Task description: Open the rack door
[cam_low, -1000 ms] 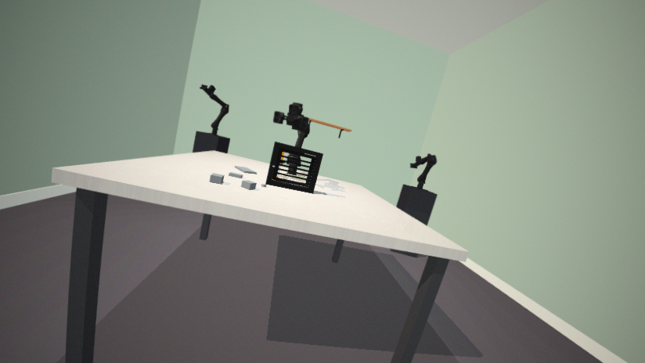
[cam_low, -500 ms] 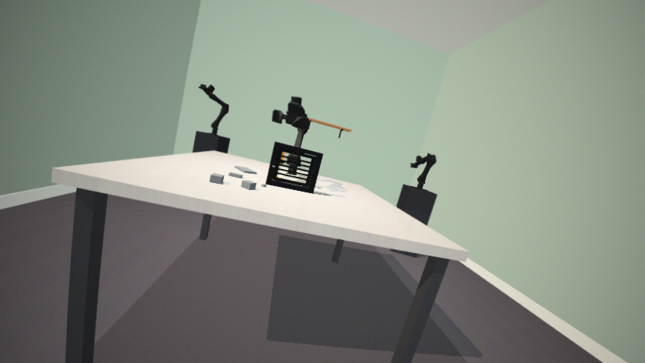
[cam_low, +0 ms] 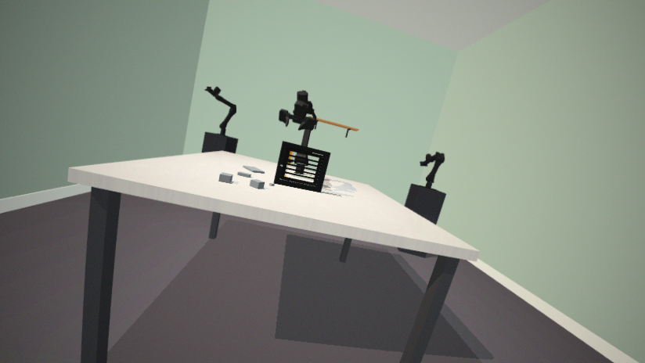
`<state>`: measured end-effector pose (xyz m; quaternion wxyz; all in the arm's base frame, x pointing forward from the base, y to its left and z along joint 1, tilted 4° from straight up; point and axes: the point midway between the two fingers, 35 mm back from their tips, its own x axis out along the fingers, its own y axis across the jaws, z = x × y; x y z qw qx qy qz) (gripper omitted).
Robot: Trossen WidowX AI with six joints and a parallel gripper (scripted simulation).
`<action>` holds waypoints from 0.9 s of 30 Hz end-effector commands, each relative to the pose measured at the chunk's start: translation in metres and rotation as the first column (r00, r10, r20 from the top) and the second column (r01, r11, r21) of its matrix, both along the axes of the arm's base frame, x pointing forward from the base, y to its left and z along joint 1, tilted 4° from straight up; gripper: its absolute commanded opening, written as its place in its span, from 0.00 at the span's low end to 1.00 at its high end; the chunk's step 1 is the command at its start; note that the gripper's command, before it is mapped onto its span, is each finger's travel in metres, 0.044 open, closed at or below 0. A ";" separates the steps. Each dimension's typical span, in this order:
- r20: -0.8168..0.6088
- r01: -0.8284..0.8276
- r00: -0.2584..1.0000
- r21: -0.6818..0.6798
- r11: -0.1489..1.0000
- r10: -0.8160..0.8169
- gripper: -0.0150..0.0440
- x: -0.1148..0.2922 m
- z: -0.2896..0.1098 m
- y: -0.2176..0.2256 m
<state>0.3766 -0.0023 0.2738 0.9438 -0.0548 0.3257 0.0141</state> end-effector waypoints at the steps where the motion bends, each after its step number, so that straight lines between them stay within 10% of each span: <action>1: -0.061 -0.009 0.998 -0.014 1.000 0.008 0.76 0.002 -0.004 0.000; 27: -0.518 -0.109 0.853 -0.047 0.993 0.069 0.76 -0.001 -0.033 0.006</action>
